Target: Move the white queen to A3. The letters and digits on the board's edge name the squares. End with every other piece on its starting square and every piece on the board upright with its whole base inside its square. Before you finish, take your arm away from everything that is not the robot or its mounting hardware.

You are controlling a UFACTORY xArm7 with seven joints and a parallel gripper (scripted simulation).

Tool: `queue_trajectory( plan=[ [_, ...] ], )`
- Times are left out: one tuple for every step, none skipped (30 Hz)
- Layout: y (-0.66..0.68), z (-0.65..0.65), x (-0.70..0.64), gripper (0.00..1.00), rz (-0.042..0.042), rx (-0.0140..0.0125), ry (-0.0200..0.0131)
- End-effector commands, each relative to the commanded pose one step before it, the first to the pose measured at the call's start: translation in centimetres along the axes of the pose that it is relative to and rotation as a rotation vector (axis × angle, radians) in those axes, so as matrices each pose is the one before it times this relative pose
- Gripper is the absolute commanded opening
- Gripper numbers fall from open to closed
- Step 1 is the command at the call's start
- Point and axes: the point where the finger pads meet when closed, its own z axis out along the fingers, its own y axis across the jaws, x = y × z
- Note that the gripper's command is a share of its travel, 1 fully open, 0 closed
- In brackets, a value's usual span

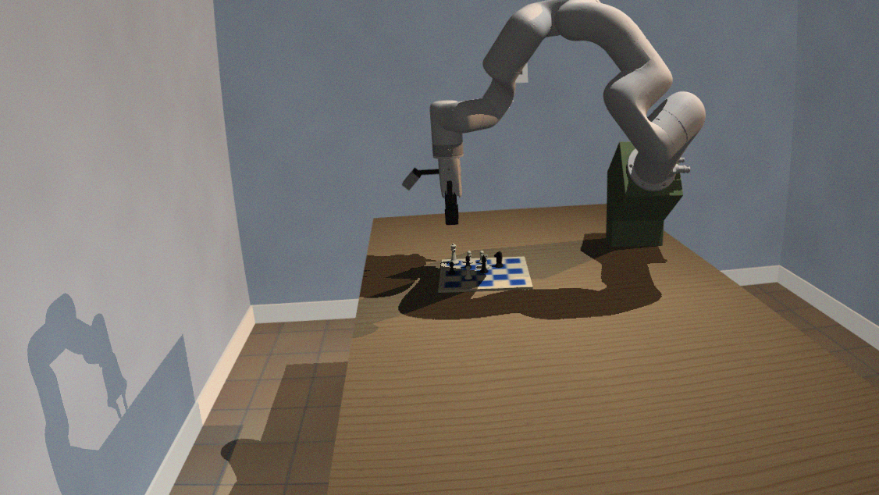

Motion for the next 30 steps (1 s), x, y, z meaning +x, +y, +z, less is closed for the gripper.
queue_trajectory(
  plan=[
    [0.079,-0.178,0.145,0.42,-0.02925,0.00671,0.01298],
    [0.000,0.000,0.000,0.42,0.00000,0.00000,0.00000],
    [0.000,0.000,0.000,0.42,0.00000,0.00000,0.00000],
    [0.000,0.000,0.000,0.42,0.00000,0.00000,0.00000],
    [0.000,0.000,0.000,0.42,0.00000,0.00000,0.00000],
    [0.000,0.000,0.000,0.42,0.00000,0.00000,0.00000],
    [0.000,0.000,0.000,0.42,0.00000,0.00000,0.00000],
    [0.000,0.000,0.000,0.42,0.00000,0.00000,0.00000],
    [0.000,0.000,0.000,0.42,0.00000,0.00000,0.00000],
    [0.000,0.000,0.000,0.42,0.00000,0.00000,0.00000],
    [0.000,0.000,0.000,0.42,0.00000,0.00000,0.00000],
    [0.000,0.000,0.000,0.42,0.00000,0.00000,0.00000],
    [0.000,0.000,0.000,0.42,0.00000,0.00000,0.00000],
    [0.000,0.000,0.000,0.42,0.00000,0.00000,0.00000],
    [0.000,0.000,0.000,0.42,0.00000,0.00000,0.00000],
    [0.000,0.002,0.000,0.42,0.00000,0.00000,0.00000],
    [0.000,0.000,0.000,0.42,0.00000,0.00000,0.00000],
    [0.000,0.000,0.000,0.42,0.00000,0.00000,0.00000],
    [0.000,0.005,0.000,0.42,0.00001,0.00000,-0.00001],
    [0.000,0.009,0.000,0.42,0.00001,-0.00001,-0.00002],
    [0.000,0.014,0.000,0.42,0.00002,-0.00001,-0.00003],
    [0.000,0.019,0.000,0.42,0.00002,-0.00002,-0.00005],
    [0.000,0.026,-0.001,0.42,0.00003,-0.00003,-0.00006],
    [0.001,0.034,-0.001,0.42,0.00004,-0.00003,-0.00008],
    [0.001,0.042,-0.001,0.42,0.00005,-0.00004,-0.00010],
    [0.001,0.050,-0.001,0.42,0.00006,-0.00005,-0.00012],
    [0.001,0.059,-0.001,0.42,0.00007,-0.00006,-0.00014],
    [0.001,0.067,-0.002,0.42,0.00008,-0.00007,-0.00016],
    [0.001,0.076,-0.002,0.42,0.00009,-0.00008,-0.00018],
    [0.001,0.084,-0.002,0.42,0.00009,-0.00008,-0.00018]
  ],
)
